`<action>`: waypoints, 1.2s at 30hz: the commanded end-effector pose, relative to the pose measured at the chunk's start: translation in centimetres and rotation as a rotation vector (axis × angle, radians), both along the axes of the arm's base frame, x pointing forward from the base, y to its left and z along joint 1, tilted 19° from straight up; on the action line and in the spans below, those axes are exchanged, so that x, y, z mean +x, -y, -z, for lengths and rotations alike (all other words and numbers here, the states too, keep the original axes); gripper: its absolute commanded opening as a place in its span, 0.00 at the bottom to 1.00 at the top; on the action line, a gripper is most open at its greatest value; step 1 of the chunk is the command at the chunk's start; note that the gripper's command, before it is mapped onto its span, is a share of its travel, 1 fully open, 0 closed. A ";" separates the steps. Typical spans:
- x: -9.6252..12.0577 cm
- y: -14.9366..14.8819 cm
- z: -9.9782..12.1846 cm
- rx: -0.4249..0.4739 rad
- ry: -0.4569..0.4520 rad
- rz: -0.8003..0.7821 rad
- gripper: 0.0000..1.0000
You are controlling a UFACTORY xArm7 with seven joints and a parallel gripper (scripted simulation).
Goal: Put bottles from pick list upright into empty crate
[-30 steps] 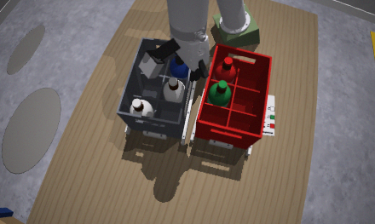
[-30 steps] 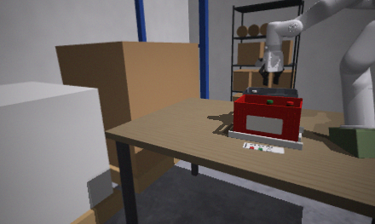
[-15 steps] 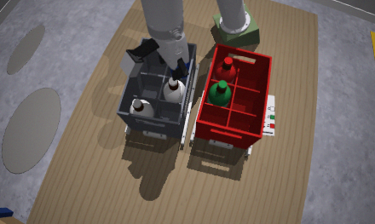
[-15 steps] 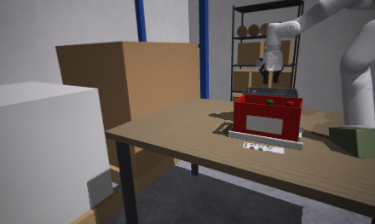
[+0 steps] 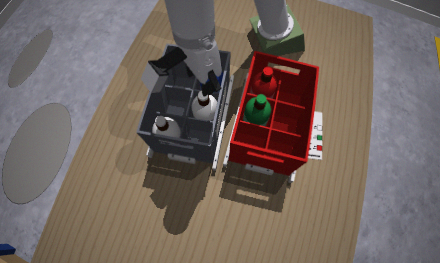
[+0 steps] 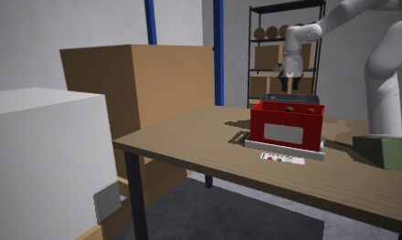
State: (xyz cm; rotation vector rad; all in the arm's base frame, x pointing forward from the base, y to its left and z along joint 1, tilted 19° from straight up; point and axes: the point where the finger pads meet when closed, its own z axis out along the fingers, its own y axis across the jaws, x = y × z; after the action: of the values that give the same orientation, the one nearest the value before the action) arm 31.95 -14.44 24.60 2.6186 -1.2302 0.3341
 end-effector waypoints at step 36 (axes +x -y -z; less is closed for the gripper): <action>0.6 1.4 4.4 -0.001 0.003 -0.001 0.65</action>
State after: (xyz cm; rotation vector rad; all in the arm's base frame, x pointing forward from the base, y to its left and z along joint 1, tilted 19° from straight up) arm 32.40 -15.71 20.60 2.6187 -1.2303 0.3340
